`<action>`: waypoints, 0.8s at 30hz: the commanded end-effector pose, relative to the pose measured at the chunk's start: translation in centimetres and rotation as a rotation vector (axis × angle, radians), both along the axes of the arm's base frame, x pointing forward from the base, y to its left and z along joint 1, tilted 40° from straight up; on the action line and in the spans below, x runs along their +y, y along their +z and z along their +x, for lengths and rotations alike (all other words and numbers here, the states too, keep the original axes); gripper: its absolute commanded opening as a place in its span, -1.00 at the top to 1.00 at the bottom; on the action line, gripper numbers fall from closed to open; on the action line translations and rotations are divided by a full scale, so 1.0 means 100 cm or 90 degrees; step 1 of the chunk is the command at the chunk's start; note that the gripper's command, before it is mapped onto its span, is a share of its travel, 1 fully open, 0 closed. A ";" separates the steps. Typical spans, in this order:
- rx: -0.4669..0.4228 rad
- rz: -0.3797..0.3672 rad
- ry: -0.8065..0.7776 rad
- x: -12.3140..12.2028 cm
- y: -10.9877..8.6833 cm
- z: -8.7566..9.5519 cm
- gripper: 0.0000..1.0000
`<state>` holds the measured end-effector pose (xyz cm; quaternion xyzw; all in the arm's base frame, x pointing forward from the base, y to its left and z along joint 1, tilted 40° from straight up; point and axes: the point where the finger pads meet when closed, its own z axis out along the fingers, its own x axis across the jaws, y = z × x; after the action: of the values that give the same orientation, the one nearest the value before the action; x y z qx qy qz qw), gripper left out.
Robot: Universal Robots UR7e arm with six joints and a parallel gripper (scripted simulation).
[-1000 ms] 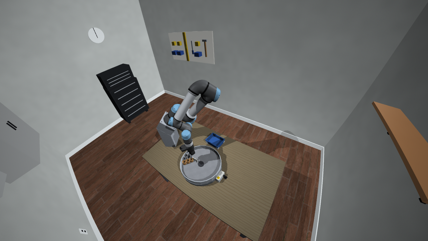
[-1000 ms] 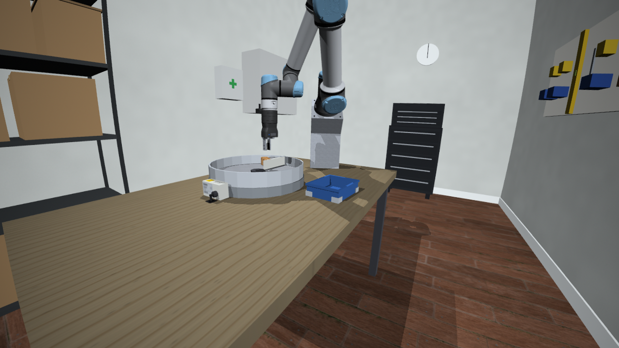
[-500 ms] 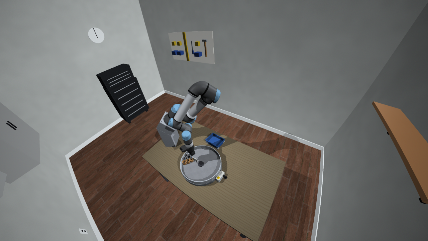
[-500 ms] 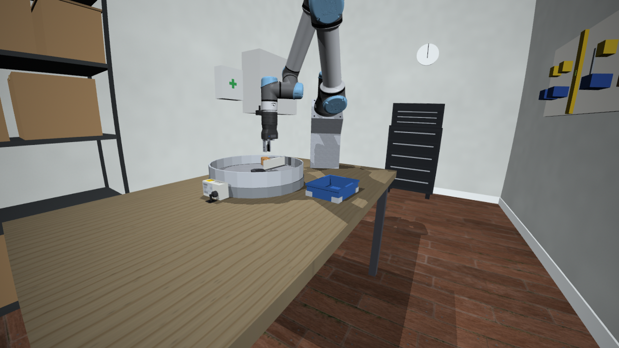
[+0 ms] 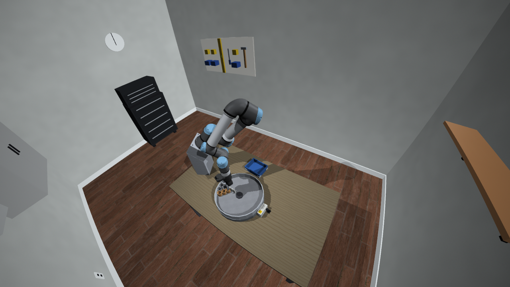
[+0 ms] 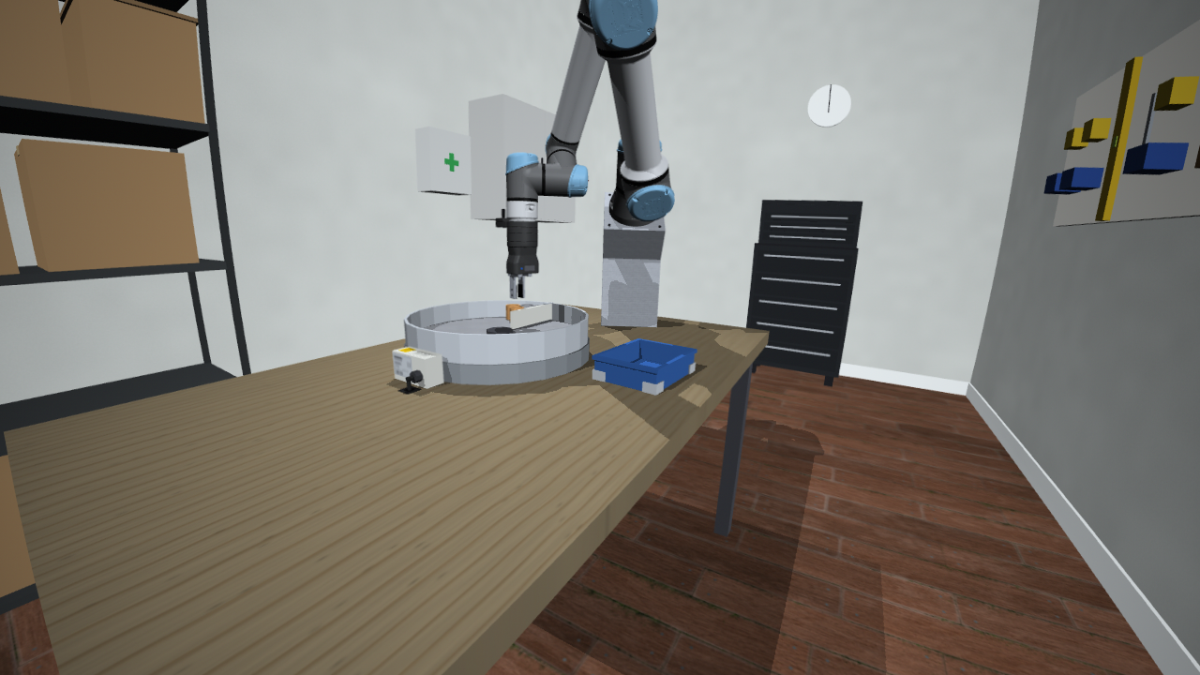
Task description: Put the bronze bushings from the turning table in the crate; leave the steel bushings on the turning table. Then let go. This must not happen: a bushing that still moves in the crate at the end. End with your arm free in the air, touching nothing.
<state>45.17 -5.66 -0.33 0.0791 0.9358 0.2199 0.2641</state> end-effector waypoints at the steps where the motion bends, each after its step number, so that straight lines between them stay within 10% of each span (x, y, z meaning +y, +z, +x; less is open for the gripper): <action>1: 0.000 0.000 -0.001 0.004 -0.009 0.006 0.10; 24: 0.000 0.000 -0.001 0.009 -0.020 0.014 0.10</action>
<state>46.47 -4.71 -2.32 0.0799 0.9358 0.2203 0.2632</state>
